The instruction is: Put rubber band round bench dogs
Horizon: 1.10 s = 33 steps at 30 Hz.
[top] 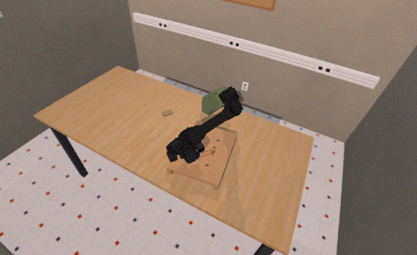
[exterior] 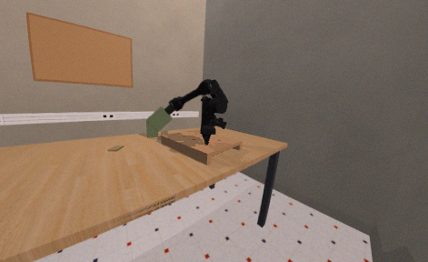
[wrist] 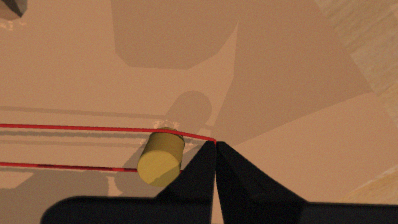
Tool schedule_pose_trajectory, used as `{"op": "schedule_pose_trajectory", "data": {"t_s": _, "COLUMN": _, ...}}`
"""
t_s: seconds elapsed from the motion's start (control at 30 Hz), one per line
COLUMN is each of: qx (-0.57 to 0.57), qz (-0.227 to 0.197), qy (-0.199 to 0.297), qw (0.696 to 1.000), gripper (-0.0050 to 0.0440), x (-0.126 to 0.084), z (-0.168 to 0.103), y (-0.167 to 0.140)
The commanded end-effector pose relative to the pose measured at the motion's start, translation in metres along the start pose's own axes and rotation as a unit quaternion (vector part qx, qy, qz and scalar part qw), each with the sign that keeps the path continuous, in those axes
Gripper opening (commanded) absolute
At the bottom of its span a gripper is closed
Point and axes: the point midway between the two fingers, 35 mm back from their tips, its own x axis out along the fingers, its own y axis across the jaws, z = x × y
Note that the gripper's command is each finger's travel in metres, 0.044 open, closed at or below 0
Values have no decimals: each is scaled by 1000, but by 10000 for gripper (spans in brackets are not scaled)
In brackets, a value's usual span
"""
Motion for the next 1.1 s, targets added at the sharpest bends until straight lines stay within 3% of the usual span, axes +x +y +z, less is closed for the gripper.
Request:
{"op": "schedule_pose_trajectory", "data": {"t_s": 0.0, "qx": -10, "qz": -11, "qy": -5, "qw": 1000, "gripper": -50, "x": -9, "z": 8, "y": -1}}
{"op": "schedule_pose_trajectory", "data": {"t_s": 0.93, "qx": -11, "qz": -8, "qy": -5, "qw": 1000, "gripper": -50, "x": -5, "z": 10, "y": 1}}
{"op": "schedule_pose_trajectory", "data": {"t_s": 0.97, "qx": -13, "qz": -10, "qy": -5, "qw": 1000, "gripper": 24, "x": -5, "z": 10, "y": -1}}
{"op": "schedule_pose_trajectory", "data": {"t_s": 1.07, "qx": -10, "qz": -12, "qy": -4, "qw": 1000, "gripper": 80, "x": -3, "z": 9, "y": -5}}
